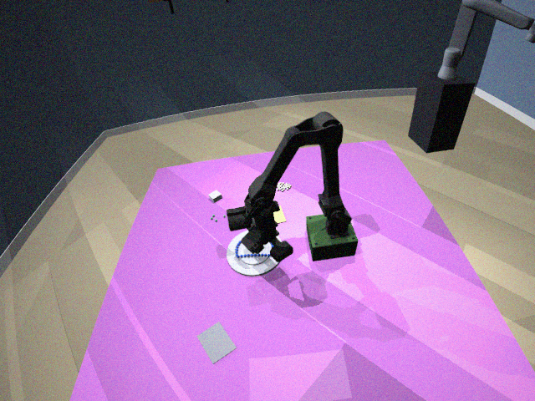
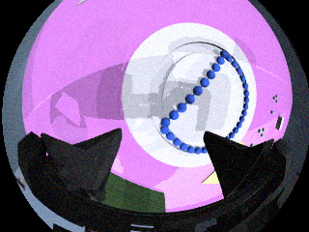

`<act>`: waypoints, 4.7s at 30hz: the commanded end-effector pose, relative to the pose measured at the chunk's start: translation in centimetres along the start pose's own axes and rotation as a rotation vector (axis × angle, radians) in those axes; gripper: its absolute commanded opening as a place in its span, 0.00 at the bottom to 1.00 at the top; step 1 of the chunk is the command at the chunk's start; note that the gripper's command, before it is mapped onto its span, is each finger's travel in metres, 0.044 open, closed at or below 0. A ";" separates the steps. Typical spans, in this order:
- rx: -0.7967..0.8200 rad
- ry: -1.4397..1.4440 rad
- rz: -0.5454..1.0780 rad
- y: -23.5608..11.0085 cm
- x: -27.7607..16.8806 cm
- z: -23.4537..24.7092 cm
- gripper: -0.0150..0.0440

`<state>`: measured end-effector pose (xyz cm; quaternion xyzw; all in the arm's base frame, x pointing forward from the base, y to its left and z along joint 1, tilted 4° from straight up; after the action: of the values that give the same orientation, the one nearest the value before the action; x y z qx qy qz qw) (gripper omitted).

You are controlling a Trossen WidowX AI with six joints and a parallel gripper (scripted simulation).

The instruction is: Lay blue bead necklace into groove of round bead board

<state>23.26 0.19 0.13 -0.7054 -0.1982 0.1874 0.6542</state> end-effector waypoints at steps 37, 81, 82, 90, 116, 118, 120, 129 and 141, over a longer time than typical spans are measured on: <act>-0.002 1.050 -0.029 -2.3 9.3 -7.2 0.46; -0.002 1.055 -0.019 0.6 9.2 -7.1 0.25; -0.002 1.055 -0.019 0.6 9.2 -7.1 0.25; -0.002 1.055 -0.019 0.6 9.2 -7.1 0.25; -0.006 1.057 -0.014 0.0 9.1 -7.1 0.25; -0.006 1.057 -0.013 -0.1 9.1 -7.1 0.25; -0.006 1.057 -0.013 -0.1 9.1 -7.1 0.25; -0.006 1.057 -0.014 0.3 9.5 -7.1 0.25; -0.002 1.052 -0.020 0.5 9.6 -7.1 0.39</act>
<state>35.13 -0.87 0.09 -0.7029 0.1505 -0.1984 0.6663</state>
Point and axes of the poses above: the point midway between the two fingers, 35 mm back from their tips, its own y axis out along the fingers, its own z axis across the jaws, x = y × z, the point moved 1 cm from there along -y, back along the fingers, and after that the axes turned 4 degrees about -y, right-handed, at the moved point
